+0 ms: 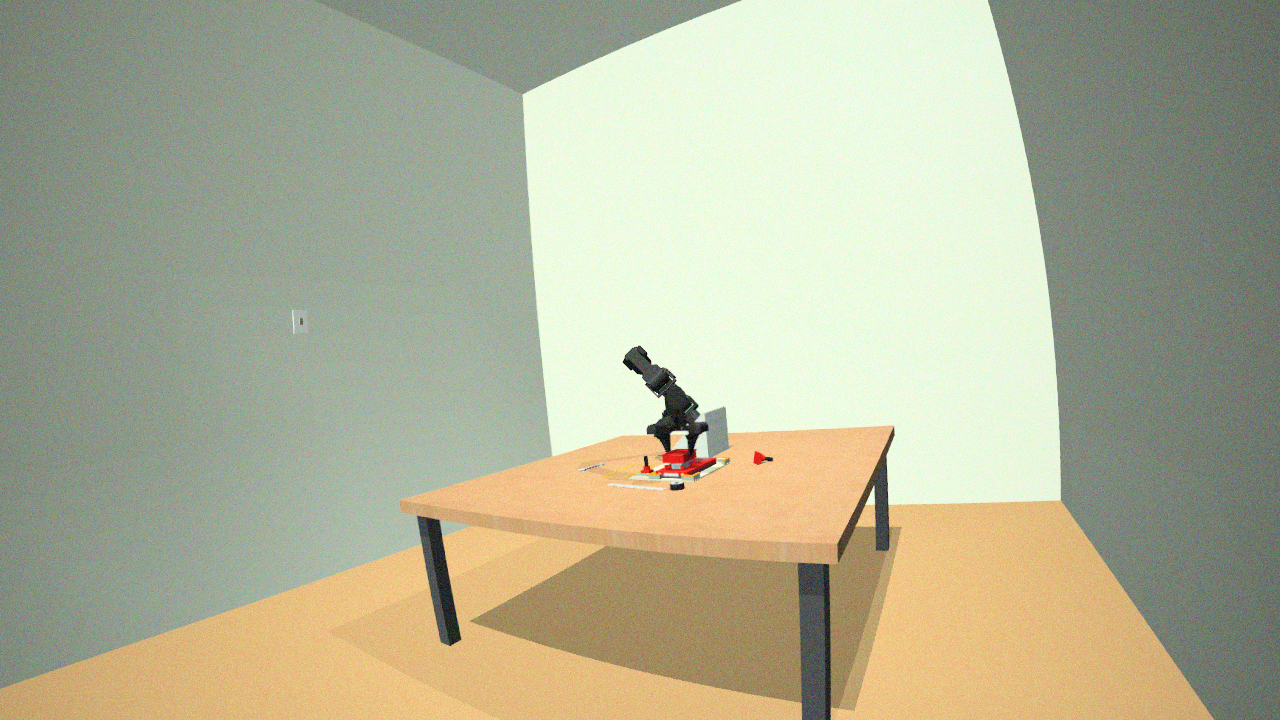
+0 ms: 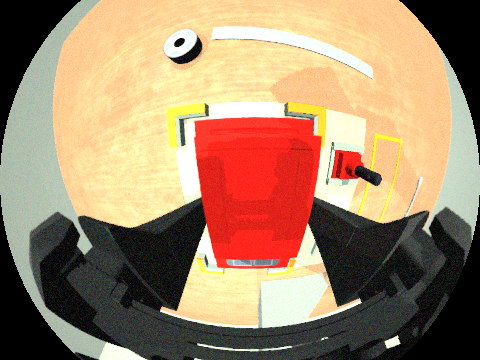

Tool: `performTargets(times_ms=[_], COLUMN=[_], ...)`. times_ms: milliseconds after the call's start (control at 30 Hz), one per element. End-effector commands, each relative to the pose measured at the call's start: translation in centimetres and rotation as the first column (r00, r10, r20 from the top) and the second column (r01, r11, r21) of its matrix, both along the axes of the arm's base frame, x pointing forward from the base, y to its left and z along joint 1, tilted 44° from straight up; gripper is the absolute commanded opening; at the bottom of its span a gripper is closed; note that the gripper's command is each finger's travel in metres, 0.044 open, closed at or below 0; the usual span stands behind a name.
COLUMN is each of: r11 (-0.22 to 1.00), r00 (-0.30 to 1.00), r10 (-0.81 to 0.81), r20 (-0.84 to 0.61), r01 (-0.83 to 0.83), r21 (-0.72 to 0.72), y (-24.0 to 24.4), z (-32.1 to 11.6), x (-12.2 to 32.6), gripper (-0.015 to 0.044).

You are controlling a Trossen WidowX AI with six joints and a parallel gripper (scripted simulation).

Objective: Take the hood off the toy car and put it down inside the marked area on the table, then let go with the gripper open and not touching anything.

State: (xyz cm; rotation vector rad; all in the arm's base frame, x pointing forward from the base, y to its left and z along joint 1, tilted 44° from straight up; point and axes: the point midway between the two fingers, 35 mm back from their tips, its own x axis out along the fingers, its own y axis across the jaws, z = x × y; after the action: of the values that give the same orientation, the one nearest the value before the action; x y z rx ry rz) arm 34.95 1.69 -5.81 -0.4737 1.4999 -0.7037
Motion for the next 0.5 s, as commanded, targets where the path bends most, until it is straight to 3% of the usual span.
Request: performTargets(times_ms=[0, 467], r11=[1.000, 1.000], r00=[1.000, 1.000], r10=[-0.005, -0.005], r20=[0.007, 0.006], r01=[0.005, 0.005], r21=[0.004, 0.006], y=[0.3, 3.4], z=[0.3, 3.6], x=[0.1, 0.4], gripper=[0.0000, 0.0000])
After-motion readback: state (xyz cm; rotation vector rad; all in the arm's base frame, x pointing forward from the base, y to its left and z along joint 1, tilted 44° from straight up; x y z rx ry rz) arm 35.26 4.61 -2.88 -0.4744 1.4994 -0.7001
